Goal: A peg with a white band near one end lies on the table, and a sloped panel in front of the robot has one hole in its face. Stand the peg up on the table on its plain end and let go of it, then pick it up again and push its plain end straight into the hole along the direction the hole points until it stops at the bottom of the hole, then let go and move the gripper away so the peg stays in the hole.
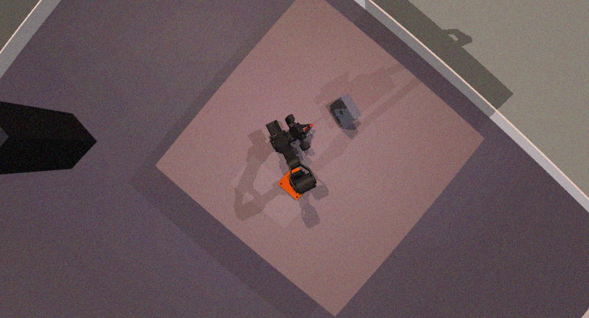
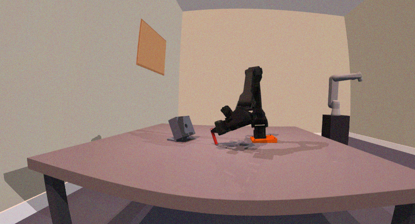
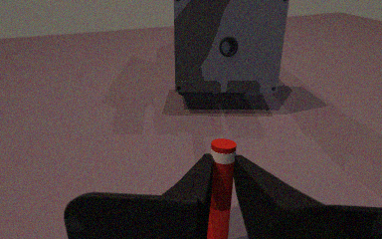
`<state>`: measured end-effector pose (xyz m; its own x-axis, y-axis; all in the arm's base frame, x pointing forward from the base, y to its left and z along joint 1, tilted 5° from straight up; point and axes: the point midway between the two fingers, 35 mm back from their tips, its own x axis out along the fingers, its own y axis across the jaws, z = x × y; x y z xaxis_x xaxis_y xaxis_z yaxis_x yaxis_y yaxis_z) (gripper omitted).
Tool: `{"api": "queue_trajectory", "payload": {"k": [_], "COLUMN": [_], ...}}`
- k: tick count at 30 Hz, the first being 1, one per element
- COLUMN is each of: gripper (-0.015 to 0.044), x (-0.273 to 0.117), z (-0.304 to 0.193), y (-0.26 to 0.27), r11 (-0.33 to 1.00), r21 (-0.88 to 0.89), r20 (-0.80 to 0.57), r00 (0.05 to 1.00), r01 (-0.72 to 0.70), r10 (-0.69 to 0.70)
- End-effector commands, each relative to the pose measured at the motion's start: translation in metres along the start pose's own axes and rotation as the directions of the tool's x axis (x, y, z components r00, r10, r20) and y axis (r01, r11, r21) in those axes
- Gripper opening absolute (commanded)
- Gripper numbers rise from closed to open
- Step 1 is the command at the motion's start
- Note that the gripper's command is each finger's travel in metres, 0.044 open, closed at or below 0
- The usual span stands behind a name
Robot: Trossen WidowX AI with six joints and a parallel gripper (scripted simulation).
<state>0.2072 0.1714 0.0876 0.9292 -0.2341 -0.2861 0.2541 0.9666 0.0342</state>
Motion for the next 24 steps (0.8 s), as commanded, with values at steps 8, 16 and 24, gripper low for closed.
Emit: {"api": "queue_trajectory", "payload": {"k": [8,16,24], "gripper": [0.0049,0.0049,0.0049], "x": [-0.0073,-0.0116,-0.0126], "z": [-0.0038,-0.0072,-0.0056], "y": [-0.0004,-0.0008,-0.0006], "r11": [1.000,1.000,1.000], "r21": [0.000,0.000,0.000], "r20": [0.105,0.173,0.128], "r00": [0.994,0.985,0.992], "r01": [-0.002,-0.001,-0.002], "r10": [0.002,0.001,0.002]}}
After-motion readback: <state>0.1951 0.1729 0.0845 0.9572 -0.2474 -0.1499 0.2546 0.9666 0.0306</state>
